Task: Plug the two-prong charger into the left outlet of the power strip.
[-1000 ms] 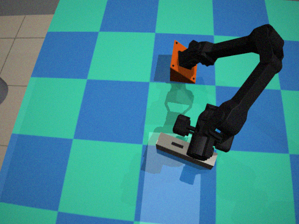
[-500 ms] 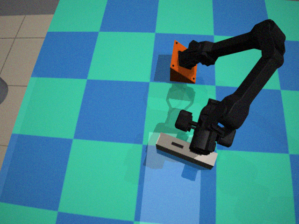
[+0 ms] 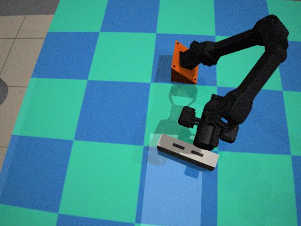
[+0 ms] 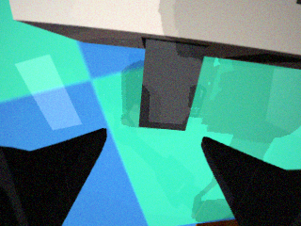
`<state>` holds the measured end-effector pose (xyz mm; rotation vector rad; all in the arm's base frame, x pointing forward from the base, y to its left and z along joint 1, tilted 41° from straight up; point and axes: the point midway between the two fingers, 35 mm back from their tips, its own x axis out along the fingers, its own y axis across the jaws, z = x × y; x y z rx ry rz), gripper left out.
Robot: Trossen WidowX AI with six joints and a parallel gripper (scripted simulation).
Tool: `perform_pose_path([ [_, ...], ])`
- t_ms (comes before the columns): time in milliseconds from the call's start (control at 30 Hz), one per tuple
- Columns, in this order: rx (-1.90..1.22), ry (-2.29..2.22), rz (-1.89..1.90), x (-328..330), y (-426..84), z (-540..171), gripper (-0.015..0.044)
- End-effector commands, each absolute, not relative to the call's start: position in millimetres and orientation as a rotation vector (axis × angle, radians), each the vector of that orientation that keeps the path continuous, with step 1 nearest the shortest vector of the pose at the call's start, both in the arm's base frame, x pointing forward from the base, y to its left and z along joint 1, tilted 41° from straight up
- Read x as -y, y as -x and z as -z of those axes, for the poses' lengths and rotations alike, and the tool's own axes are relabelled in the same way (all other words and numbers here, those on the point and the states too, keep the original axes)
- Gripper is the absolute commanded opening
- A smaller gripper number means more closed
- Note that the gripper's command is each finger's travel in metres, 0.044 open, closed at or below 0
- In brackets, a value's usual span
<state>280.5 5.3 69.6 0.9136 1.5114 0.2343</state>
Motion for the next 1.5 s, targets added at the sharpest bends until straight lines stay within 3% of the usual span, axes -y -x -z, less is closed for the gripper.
perform_pose_path([
  [0,-1.508,-0.918,-0.236,-7.7,-276.1,-70.8,0.044],
  [467,-1.505,-0.914,-0.23,-11.4,-265.0,-71.2,0.044],
  [867,-0.954,-0.89,0.045,44.0,-268.2,-125.8,0.044],
  [1467,-0.945,-0.889,0.049,44.8,-268.1,-126.8,0.044],
])
